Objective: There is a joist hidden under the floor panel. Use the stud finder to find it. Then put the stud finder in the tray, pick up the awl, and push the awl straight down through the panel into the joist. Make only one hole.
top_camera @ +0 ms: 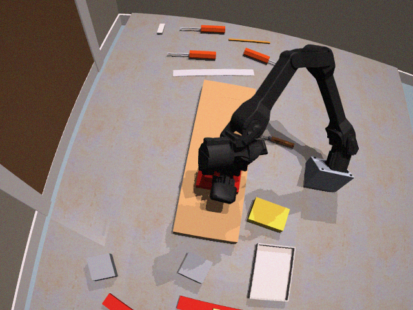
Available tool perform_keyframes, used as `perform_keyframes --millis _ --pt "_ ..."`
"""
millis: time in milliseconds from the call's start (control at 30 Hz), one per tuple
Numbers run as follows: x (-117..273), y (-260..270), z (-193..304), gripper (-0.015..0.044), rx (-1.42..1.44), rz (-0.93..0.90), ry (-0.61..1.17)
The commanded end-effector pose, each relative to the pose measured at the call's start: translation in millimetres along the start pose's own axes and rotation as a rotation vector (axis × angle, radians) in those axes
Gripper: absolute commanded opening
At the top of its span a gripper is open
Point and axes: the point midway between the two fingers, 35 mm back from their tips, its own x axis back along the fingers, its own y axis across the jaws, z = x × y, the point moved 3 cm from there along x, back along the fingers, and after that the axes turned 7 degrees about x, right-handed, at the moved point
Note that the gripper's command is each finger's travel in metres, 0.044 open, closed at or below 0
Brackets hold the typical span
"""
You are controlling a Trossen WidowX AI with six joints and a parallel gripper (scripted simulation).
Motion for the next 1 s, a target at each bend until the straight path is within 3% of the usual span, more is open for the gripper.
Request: perform_keyframes --millis 0,967 --pt "-0.9 -15.9 2.7 0.0 0.002 0.008 0.001" --pt "-0.6 -96.3 12.1 0.0 0.004 0.012 0.003"
